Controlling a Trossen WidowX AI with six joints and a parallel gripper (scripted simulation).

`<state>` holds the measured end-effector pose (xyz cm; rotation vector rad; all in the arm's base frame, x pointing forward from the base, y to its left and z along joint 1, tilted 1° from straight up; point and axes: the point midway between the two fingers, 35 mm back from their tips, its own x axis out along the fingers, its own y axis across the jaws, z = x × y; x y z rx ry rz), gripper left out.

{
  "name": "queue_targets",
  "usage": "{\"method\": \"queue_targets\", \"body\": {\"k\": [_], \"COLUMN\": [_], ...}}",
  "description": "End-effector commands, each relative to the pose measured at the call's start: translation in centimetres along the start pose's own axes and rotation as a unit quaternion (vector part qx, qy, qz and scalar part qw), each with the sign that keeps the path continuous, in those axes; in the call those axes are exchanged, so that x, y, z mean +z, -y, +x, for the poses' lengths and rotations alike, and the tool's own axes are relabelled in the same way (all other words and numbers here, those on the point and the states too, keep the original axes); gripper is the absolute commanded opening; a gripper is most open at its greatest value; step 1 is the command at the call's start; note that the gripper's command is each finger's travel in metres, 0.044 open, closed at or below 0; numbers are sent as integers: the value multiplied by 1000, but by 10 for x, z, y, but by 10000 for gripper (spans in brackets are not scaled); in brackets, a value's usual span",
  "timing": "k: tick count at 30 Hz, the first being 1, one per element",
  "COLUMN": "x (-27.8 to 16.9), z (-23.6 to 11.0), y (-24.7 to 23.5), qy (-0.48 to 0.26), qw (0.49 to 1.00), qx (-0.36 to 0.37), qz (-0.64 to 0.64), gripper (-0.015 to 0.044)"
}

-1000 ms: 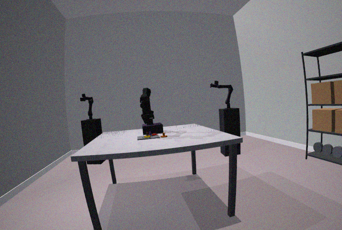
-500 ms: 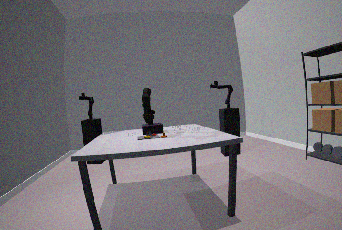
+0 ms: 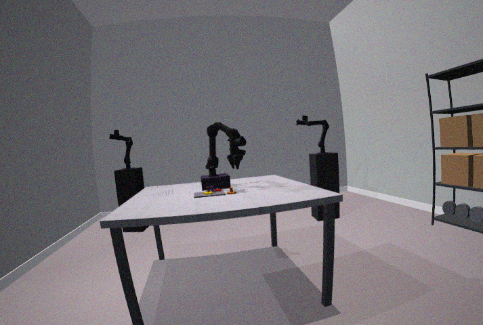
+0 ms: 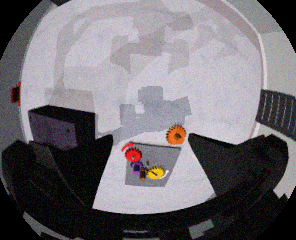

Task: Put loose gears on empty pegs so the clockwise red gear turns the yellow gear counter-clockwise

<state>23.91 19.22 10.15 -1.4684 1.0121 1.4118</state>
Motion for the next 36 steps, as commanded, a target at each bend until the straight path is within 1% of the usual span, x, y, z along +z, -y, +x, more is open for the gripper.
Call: {"method": "queue_targets", "body": {"k": [1, 4, 6, 36], "x": [60, 94, 101, 101], "z": [-10, -16, -18, -18], "y": [-23, -43, -49, -49], "qy": [3, 6, 7, 7], "qw": [1000, 1000, 1000, 1000], "qx": [1, 4, 4, 4], "qz": [3, 5, 6, 6], "gripper": [440, 440, 440, 440]}}
